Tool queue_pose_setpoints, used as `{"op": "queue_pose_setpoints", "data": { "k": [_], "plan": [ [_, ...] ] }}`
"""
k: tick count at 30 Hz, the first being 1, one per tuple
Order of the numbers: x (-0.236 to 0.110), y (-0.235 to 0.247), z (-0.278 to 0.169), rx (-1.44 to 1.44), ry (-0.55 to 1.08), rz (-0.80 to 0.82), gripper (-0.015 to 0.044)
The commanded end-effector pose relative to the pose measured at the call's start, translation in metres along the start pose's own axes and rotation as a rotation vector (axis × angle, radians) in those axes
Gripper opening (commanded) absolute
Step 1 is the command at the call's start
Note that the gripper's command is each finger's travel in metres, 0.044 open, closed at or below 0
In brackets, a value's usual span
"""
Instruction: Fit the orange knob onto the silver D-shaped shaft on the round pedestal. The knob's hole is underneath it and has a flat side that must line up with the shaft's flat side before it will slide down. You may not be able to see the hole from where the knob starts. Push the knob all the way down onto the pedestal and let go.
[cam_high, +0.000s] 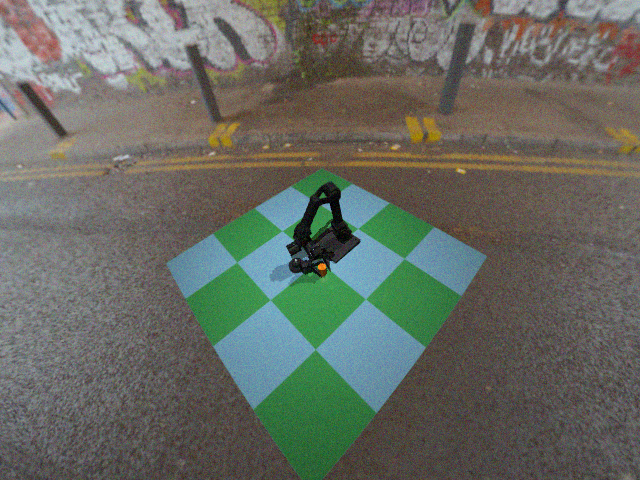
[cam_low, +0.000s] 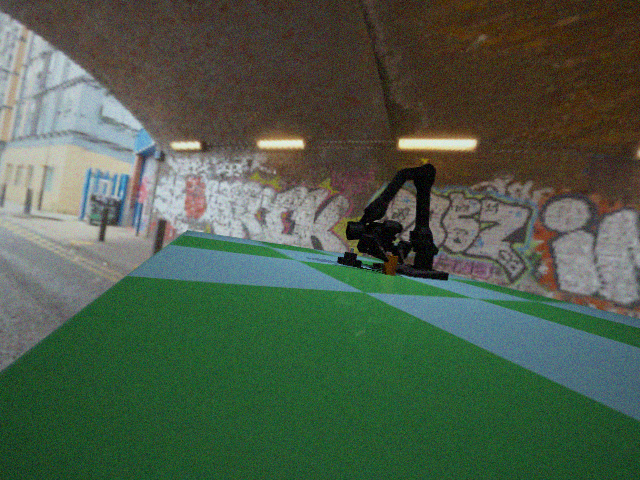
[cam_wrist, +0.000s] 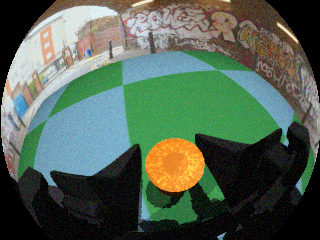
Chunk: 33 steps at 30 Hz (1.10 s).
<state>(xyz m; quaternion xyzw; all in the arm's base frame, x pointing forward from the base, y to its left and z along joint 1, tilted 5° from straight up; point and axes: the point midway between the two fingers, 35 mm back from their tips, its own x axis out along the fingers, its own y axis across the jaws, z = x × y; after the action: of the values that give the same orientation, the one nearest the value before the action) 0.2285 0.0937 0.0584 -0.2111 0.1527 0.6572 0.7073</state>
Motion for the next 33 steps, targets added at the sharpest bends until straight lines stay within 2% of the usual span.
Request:
{"op": "queue_pose_setpoints", "data": {
  "k": [1, 4, 11, 17, 23, 28, 30, 33],
  "plan": [
    [0.000, 0.000, 0.000, 0.001, 0.000, 0.000, 0.0260],
    [0.000, 0.000, 0.000, 0.001, 0.000, 0.000, 0.0260],
    [0.000, 0.000, 0.000, 0.001, 0.000, 0.000, 0.0440],
    [-0.001, -0.001, 0.002, 0.001, 0.000, 0.000, 0.0440],
    [-0.039, 0.000, 0.067, -0.001, 0.000, 0.000, 0.0440],
    [-0.039, 0.001, 0.070, 0.001, 0.014, 0.008, 0.0440],
    [-0.034, 0.004, 0.069, 0.008, 0.122, 0.069, 0.0440],
    [-0.028, 0.009, 0.069, 0.006, 0.376, 0.149, 0.0440]
  ]
}}
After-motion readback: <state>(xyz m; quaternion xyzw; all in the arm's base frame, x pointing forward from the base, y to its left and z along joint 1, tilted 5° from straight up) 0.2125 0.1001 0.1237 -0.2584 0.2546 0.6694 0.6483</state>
